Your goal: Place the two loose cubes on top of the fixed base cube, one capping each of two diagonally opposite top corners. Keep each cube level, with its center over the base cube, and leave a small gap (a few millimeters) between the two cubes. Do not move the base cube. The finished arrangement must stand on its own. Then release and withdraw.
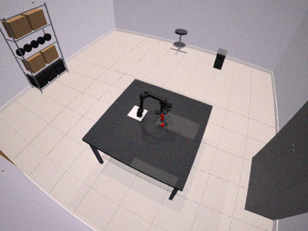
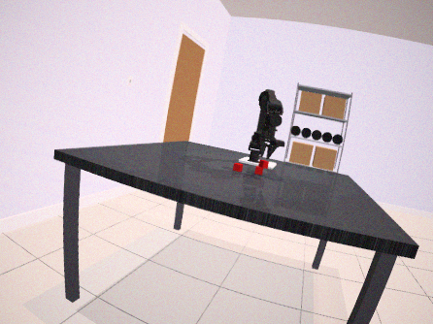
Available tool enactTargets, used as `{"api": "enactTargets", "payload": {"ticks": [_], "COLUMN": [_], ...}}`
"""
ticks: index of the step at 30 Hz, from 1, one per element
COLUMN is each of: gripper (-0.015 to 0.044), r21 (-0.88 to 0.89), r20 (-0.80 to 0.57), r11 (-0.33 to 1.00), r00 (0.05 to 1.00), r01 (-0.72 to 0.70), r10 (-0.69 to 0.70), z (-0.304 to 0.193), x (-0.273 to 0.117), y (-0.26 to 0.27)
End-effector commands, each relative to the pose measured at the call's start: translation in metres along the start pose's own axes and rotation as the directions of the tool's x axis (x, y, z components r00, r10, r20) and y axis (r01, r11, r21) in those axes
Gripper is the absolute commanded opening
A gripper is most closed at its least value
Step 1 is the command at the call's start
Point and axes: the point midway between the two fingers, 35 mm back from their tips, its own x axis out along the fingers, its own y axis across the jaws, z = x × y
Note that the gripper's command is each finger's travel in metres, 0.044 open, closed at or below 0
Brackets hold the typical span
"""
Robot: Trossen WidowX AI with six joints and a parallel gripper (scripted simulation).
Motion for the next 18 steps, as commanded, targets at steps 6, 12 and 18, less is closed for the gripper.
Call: {"api": "enactTargets", "payload": {"ticks": [6,12,18], "gripper": [0.0205,0.0265,0.0265], "r21": [0.0,-0.161,-0.427], "r20": [0.005,0.002,0.005], "r11": [1.0,0.987,0.904], "r00": [1.0,1.0,1.0], "r01": [-0.009,-0.002,0.0], "r10": [0.009,0.002,0.003], "z": [0.001,0.009,0.025], "x": [-0.006,-0.007,-0.013], "y": [0.002,-0.001,-0.004]}}
